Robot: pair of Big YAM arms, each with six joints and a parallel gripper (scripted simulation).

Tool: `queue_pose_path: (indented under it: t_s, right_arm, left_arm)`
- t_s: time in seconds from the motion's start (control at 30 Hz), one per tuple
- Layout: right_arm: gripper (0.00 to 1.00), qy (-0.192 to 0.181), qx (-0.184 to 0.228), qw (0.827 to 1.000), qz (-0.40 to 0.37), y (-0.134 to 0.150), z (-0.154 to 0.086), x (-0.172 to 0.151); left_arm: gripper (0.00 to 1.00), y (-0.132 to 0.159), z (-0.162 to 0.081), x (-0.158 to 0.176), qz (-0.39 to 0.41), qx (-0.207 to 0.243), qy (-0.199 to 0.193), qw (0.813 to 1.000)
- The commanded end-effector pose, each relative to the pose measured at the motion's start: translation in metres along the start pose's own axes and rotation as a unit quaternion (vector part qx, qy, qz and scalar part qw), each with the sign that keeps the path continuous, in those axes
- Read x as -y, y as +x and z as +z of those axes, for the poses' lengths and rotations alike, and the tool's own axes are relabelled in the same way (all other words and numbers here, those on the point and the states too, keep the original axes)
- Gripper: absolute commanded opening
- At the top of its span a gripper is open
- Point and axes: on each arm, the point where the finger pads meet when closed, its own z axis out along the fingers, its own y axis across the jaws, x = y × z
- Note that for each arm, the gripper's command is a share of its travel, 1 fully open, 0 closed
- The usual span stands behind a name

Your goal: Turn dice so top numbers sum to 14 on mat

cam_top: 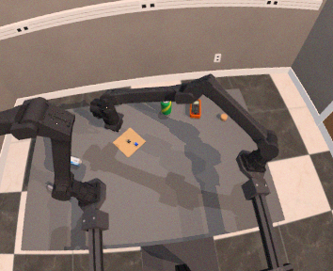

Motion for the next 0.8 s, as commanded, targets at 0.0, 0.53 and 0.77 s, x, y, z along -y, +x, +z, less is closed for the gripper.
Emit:
queue_pose_path:
  t_s: [0.0,0.53,0.77]
  right_arm:
    - [0.11,-0.001,0.013,1.000,0.006,-0.014,-0.010,-0.001]
    - [0.11,-0.002,0.013,1.000,0.007,-0.012,0.017,0.009]
    - [0.11,-0.002,0.021,1.000,0.011,-0.019,0.044,0.011]
  left_arm:
    - [1.00,-0.022,-0.008,-0.002,0.008,0.027,-0.001,1.000]
    - [1.00,-0.022,-0.008,-0.002,0.008,0.027,-0.001,1.000]
    - [1.00,-0.022,-0.008,-0.002,0.008,0.027,-0.001,1.000]
